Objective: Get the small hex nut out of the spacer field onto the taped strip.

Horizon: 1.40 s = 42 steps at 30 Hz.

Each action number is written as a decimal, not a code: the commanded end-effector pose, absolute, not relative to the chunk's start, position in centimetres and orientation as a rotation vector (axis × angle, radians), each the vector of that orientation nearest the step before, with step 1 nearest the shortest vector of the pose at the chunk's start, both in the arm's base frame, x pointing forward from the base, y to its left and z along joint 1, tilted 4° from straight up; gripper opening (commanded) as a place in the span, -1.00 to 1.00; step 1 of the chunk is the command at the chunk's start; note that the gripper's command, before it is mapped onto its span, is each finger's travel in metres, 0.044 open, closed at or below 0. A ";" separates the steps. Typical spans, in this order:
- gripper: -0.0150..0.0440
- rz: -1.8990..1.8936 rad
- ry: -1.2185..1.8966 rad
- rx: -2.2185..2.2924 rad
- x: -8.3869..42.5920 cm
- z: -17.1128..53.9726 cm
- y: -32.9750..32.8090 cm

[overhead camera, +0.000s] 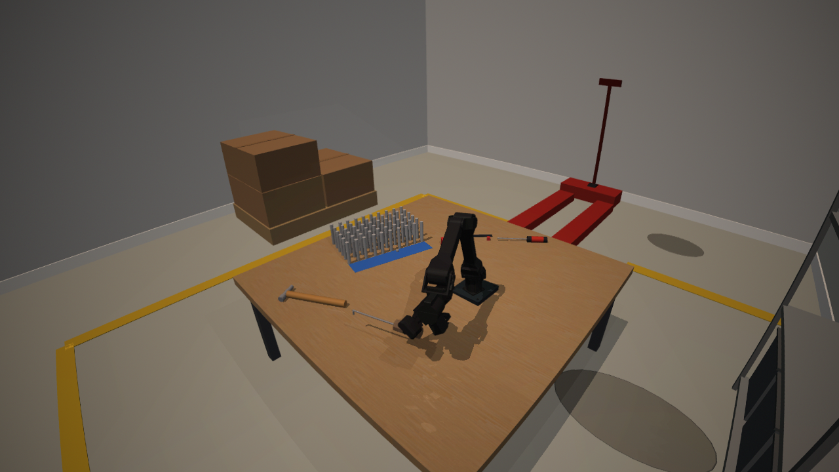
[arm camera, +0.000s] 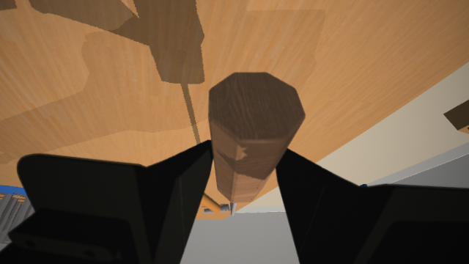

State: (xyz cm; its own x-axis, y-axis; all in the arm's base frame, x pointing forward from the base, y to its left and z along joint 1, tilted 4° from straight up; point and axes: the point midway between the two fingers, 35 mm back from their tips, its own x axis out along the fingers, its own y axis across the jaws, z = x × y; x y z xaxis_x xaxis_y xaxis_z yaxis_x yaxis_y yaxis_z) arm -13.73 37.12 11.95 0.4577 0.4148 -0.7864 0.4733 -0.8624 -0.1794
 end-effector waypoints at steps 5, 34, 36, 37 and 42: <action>-0.49 -1.376 0.801 2.628 -13.6 11.2 37.1; -0.49 -1.376 0.801 2.628 -13.4 8.9 37.1; -0.49 -1.375 0.801 2.628 -13.4 8.8 37.1; -0.49 -1.375 0.801 2.628 -13.3 8.7 37.0; -0.49 -1.375 0.801 2.628 -13.3 8.3 37.0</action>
